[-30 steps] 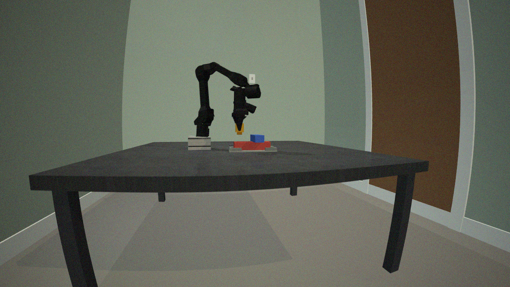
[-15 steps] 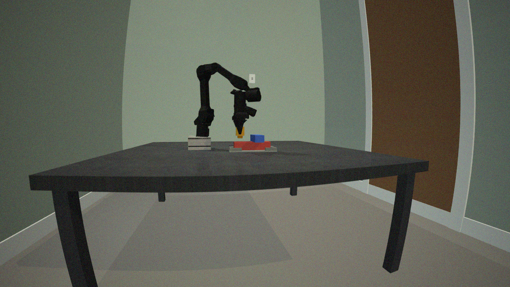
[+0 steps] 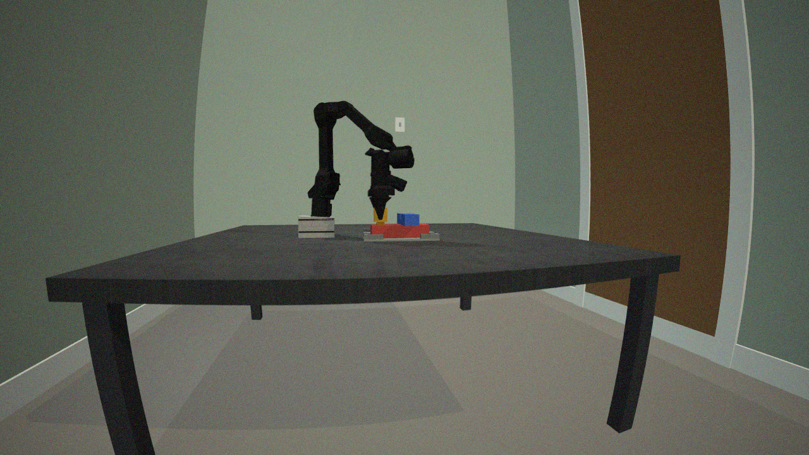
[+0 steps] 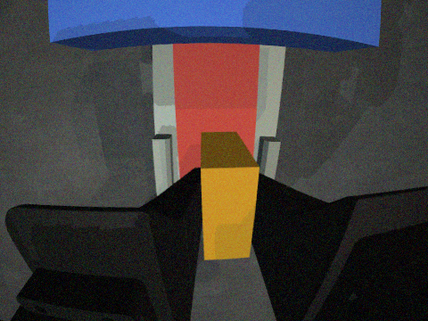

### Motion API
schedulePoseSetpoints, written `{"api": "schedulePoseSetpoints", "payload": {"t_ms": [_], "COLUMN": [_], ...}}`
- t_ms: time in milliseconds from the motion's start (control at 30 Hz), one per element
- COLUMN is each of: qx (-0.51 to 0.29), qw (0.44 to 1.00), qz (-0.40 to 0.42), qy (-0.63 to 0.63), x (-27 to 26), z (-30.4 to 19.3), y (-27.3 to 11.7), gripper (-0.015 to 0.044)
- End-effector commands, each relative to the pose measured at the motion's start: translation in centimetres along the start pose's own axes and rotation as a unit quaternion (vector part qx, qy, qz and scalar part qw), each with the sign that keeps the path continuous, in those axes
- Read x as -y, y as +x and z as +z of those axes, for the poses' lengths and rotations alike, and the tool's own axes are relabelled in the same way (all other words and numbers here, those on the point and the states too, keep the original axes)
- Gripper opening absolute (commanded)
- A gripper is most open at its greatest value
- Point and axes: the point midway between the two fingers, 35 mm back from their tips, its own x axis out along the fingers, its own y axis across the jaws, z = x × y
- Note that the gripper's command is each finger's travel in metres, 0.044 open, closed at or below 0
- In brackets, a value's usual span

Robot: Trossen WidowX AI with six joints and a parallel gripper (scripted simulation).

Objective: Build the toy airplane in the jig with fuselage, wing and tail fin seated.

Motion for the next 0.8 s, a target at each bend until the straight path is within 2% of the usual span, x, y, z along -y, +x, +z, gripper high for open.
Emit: {"api": "schedulePoseSetpoints", "payload": {"t_ms": [0,167,200,333,667,767], "qx": [0.0,0.0,0.0,0.0,0.0,0.0], "qw": [1.0,1.0,1.0,1.0,1.0,1.0], "qz": [0.002,0.0,0.0,0.0,0.0,0.0], "qy": [0.002,0.0,0.0,0.0,0.0,0.0], "x": [-0.08,0.0,0.0,0.0,0.0,0.0], "z": [-0.03,0.0,0.0,0.0,0.0,0.0], "y": [0.26,0.04,0.04,0.04,0.04,0.04], "gripper": [0.0065,0.0032,0.0006,0.0,0.026,0.026]}}
